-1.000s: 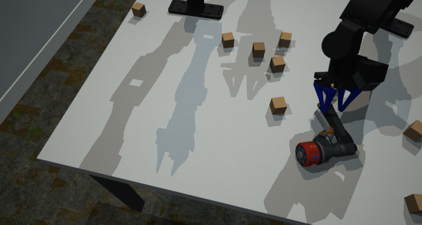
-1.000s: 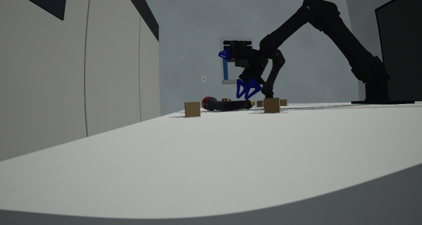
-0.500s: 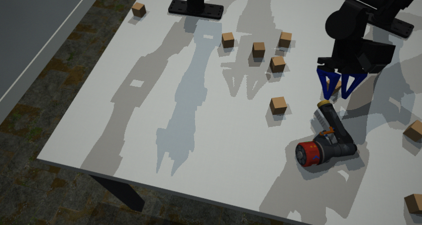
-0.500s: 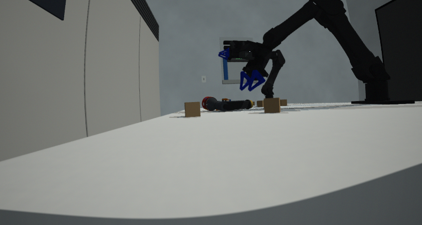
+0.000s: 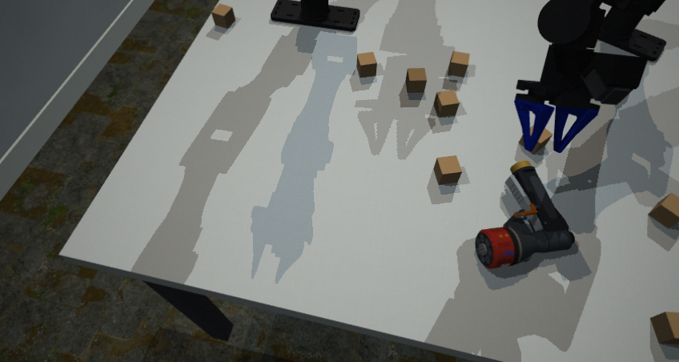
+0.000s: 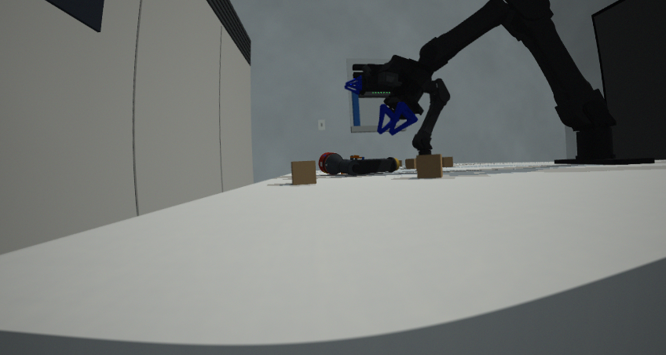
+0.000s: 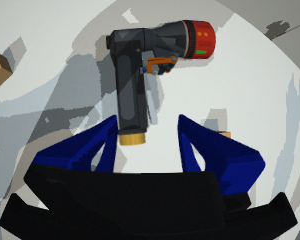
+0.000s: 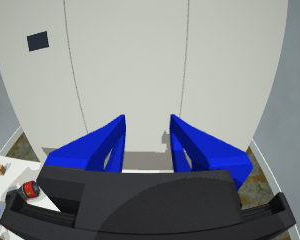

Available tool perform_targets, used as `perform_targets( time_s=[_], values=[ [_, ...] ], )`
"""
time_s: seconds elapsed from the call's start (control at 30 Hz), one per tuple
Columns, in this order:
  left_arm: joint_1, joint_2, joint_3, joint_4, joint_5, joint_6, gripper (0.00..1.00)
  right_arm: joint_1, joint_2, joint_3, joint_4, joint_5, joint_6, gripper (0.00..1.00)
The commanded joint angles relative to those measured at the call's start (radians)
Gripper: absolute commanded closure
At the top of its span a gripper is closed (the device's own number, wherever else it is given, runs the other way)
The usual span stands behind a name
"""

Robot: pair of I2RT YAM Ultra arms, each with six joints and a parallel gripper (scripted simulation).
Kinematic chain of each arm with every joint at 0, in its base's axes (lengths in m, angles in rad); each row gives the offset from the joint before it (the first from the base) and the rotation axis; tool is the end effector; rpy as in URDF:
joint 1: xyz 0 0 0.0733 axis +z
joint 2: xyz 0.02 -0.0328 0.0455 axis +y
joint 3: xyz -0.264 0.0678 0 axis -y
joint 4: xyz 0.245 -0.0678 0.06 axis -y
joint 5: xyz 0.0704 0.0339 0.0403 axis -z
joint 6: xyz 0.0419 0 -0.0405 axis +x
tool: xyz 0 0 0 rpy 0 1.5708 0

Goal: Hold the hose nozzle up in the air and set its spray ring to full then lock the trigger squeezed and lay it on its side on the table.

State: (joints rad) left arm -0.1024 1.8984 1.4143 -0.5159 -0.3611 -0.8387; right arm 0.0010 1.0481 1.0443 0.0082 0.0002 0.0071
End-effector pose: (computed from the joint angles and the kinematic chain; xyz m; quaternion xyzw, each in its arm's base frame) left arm 0.4083 -0.0260 0.2155 -0.3869 0.8625 0.0280 0.3250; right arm 0.2457 0.0013 0.4069 0.0022 0.7055 0.0028 0.7087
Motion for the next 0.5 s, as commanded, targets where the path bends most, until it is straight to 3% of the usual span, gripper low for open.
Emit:
perform_targets(
  time_s=[0.0, 0.47],
  values=[
    [0.017, -0.084, -0.025, 0.067, 0.033, 0.105, 0.49, 0.012, -0.019, 0.037, 0.011, 0.001, -0.007, 0.63],
    [0.048, -0.321, -0.129, 0.219, 0.148, 0.346, 0.49, -0.005, -0.025, -0.007, 0.017, 0.001, -0.006, 0.63]
  ],
)
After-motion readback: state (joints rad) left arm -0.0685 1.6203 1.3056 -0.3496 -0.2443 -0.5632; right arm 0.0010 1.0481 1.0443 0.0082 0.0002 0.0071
